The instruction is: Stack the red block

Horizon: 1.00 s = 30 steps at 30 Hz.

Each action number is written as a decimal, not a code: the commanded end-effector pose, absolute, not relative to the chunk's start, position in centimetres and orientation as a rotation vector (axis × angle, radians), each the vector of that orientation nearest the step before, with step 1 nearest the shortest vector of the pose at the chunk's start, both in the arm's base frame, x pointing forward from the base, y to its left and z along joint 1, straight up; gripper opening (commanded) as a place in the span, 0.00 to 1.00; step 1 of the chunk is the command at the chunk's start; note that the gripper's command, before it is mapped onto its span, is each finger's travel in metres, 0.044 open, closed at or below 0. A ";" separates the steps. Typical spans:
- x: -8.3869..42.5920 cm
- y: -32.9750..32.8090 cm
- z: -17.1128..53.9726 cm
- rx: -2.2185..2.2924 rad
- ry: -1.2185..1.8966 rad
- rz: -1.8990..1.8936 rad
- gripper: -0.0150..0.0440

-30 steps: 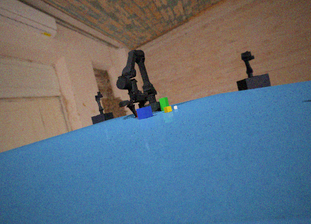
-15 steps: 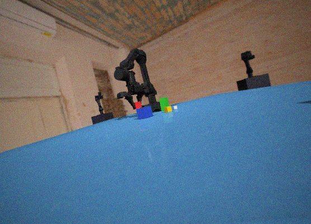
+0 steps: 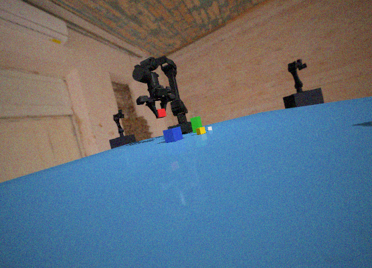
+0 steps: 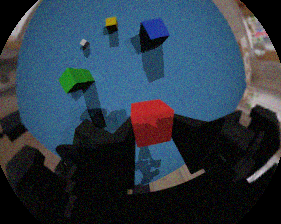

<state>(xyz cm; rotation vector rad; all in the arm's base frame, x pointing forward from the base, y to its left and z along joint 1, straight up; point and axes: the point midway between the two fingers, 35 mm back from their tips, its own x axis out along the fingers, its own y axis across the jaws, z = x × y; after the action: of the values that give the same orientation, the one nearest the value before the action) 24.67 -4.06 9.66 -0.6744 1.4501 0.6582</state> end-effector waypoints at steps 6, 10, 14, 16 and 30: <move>24.6 -4.0 10.4 -0.674 1.445 0.657 0.25; 24.6 -2.5 10.4 -0.673 1.445 0.658 0.25; 24.4 -0.8 10.4 -0.671 1.444 0.659 0.25; 24.3 0.0 10.4 -0.671 1.444 0.660 0.25; 22.6 5.6 10.4 -0.666 1.442 0.664 0.25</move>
<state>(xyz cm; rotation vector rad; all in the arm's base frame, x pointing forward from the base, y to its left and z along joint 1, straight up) 23.18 4.40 10.26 -0.6680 1.4465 0.6654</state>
